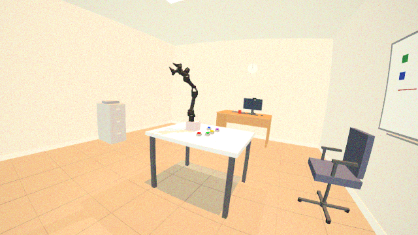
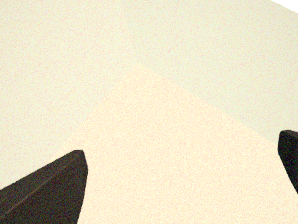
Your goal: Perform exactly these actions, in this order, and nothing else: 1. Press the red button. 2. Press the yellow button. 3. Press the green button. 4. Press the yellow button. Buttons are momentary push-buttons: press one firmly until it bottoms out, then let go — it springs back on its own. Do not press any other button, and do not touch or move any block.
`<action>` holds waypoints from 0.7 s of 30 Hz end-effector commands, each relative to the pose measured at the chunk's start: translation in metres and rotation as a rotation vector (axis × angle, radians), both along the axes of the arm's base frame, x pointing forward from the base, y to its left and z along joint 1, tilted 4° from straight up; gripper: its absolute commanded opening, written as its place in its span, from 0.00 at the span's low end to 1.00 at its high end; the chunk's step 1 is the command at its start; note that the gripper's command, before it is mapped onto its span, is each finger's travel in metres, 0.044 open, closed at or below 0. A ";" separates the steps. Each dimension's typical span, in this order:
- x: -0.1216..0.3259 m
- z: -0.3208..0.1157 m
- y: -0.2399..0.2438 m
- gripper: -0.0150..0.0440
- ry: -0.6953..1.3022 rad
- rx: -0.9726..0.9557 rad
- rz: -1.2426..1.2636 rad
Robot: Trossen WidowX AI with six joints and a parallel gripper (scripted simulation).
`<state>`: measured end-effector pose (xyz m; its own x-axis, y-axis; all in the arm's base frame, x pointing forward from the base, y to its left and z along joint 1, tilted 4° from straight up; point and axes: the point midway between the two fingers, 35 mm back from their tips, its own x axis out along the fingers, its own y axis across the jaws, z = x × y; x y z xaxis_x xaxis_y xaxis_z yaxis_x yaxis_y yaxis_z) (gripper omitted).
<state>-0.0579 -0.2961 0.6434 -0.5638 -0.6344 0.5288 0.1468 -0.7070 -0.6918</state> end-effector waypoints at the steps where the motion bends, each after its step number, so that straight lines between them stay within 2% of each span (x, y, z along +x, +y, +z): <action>1: 0.002 -0.002 -0.002 0.93 0.001 0.008 0.007; 3: 0.017 -0.017 -0.021 0.93 0.012 0.073 0.061; 5: 0.049 -0.050 -0.053 0.93 0.034 0.201 0.169; 11: 0.101 -0.105 -0.090 0.93 0.063 0.385 0.334; 21: 0.209 -0.236 -0.117 0.93 0.089 0.757 0.663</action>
<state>0.1127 -0.4118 0.4559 -0.0646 -0.9977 0.0182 0.2897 -0.0362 -0.9564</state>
